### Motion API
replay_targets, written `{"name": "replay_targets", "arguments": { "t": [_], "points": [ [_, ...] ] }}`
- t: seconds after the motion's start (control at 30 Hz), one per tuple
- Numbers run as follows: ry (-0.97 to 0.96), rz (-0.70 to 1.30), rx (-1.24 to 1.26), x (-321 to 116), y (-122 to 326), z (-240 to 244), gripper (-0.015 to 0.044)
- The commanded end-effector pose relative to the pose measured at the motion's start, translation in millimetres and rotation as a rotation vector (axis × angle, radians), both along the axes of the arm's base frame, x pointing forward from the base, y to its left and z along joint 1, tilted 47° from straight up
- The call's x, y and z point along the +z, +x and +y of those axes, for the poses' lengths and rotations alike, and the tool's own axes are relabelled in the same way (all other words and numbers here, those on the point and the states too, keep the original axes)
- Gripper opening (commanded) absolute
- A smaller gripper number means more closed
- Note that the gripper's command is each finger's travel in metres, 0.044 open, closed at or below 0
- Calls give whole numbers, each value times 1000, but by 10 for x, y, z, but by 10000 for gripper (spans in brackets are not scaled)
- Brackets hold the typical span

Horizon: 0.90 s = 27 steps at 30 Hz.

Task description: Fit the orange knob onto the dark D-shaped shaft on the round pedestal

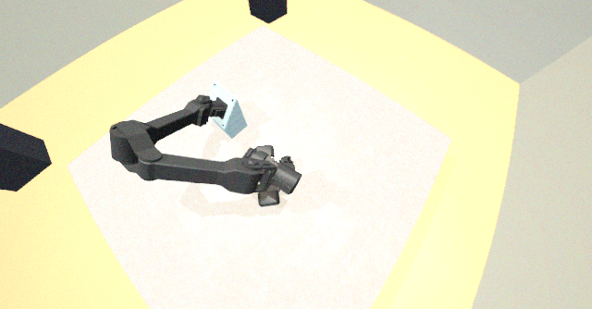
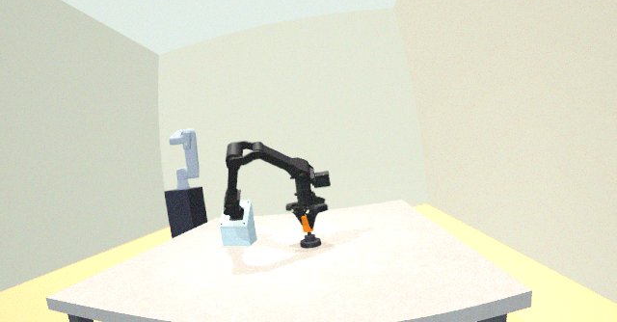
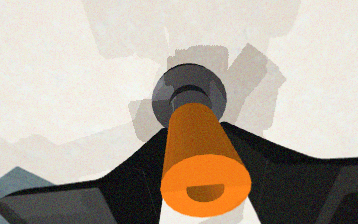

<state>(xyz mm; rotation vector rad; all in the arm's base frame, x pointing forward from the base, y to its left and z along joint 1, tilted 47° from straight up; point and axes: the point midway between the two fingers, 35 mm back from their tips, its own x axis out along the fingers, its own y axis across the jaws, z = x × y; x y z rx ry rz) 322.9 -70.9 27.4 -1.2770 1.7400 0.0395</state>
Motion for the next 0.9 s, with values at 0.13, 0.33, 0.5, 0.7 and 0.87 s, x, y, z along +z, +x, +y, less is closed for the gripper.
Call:
{"name": "replay_targets", "arguments": {
  "t": [0.13, 0.33, 0.5, 0.7, 0.87],
  "points": [
    [3, -7, 4, 17, 49, 11, 0],
    [3, -7, 4, -10, 59, 13, 0],
    [3, -7, 4, -21, 51, 19, 0],
    [3, -7, 4, -17, 35, 25, 0],
    [3, -7, 4, -11, 17, 23, 0]
  ]
}}
